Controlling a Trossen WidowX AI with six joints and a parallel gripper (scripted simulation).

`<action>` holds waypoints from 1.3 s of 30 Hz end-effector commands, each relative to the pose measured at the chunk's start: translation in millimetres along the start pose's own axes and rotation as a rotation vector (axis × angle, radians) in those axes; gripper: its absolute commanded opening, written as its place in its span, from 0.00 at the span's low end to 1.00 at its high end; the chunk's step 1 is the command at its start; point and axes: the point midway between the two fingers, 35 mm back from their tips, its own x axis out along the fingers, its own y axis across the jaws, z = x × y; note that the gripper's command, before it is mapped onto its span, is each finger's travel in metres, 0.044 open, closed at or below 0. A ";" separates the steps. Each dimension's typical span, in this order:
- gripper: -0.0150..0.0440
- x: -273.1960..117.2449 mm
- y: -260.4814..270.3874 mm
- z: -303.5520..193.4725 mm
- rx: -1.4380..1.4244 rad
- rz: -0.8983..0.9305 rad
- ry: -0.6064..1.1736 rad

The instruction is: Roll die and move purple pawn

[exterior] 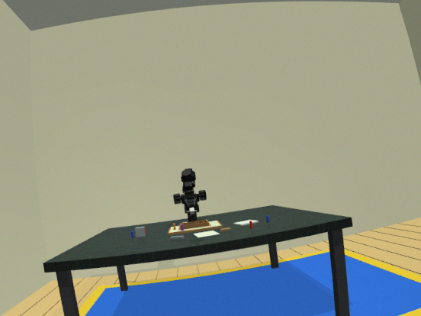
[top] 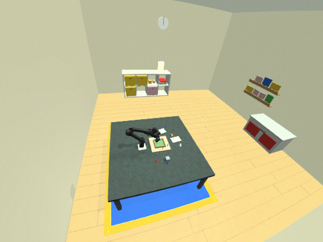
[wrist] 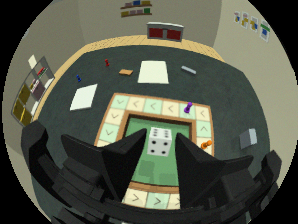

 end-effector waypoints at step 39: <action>0.60 79.5 -33.9 54.5 -0.320 0.132 0.803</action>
